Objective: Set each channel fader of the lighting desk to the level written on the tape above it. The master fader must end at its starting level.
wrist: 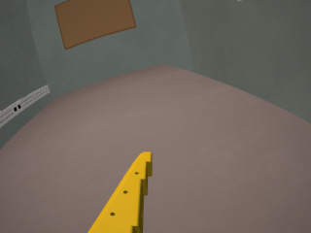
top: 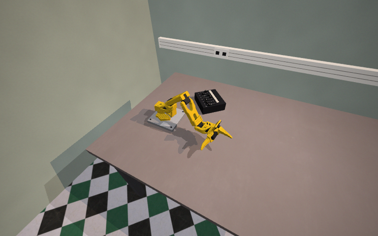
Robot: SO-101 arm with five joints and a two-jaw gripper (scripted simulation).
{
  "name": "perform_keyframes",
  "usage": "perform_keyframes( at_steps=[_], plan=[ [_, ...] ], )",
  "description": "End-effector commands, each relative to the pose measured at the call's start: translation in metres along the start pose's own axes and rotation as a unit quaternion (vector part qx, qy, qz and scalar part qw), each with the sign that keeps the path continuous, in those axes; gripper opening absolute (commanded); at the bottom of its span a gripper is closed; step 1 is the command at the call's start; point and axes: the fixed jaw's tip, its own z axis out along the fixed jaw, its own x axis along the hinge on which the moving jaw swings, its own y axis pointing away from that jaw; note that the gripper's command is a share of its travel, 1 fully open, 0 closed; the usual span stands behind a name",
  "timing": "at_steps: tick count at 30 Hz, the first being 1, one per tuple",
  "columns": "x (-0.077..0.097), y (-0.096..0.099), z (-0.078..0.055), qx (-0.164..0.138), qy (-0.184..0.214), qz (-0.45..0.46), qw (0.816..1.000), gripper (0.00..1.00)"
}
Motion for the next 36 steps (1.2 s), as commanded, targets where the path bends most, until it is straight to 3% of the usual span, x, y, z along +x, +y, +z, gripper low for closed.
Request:
perform_keyframes(
  at_steps=[1, 2, 19, 26, 33, 36],
  plan=[
    [-0.002, 0.0, 0.0, -0.001, -0.003, 0.0, 1.0, 1.0],
    [-0.002, 0.0, 0.0, -0.001, -0.003, 0.0, 1.0, 0.0],
    [0.002, 0.018, 0.006, -0.018, 0.025, 0.001, 1.0, 0.0],
    [0.007, 0.046, 0.011, -0.047, 0.069, 0.0, 0.996, 0.0],
    [0.012, 0.09, 0.011, -0.091, 0.135, -0.007, 0.987, 0.0],
    [0.013, 0.097, 0.01, -0.099, 0.145, -0.009, 0.984, 0.0]
  ],
)
